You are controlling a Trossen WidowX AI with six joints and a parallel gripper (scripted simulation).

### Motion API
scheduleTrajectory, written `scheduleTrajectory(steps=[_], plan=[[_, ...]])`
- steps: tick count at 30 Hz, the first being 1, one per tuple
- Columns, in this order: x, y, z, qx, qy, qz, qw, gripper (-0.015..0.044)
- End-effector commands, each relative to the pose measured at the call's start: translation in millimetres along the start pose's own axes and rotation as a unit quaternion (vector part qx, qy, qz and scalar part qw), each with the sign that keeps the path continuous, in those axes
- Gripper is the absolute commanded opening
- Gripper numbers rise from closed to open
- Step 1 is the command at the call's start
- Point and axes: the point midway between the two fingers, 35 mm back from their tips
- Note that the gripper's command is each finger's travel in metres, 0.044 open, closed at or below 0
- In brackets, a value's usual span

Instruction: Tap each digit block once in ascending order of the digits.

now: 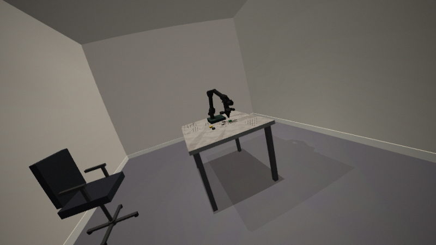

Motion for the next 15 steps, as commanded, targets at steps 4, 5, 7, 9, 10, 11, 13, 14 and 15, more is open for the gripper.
scheduleTrajectory(steps=[4, 5, 7, 9, 10, 11, 13, 14, 15], plan=[[-70.5, -1.5, 0.7, 0.002, -0.006, -0.013, 1.000, 0.0020], [-70.5, -1.5, 0.7, 0.002, -0.006, -0.013, 1.000, 0.0020], [-70.5, -2.9, -1.3, 0.002, -0.006, -0.013, 1.000, 0.0020], [-70.4, -13.1, -18.0, 0.002, -0.005, -0.014, 1.000, 0.0020], [-70.4, -20.2, -31.1, 0.002, -0.004, -0.014, 1.000, 0.0020], [-70.4, -26.6, -44.6, 0.002, -0.003, -0.014, 1.000, 0.0020], [-70.7, -37.5, -72.3, 0.002, -0.002, -0.015, 1.000, 0.0020], [-70.9, -41.2, -84.0, 0.002, -0.001, -0.015, 1.000, 0.0020], [-71.0, -43.3, -91.0, 0.002, -0.001, -0.016, 1.000, 0.0020]])
Point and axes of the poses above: the point midway between the two fingers, 35 mm back from their tips, its own x axis out along the fingers, its own z axis across the jaws, y = z × x, and after that the axes turned 8 degrees about x, right-handed
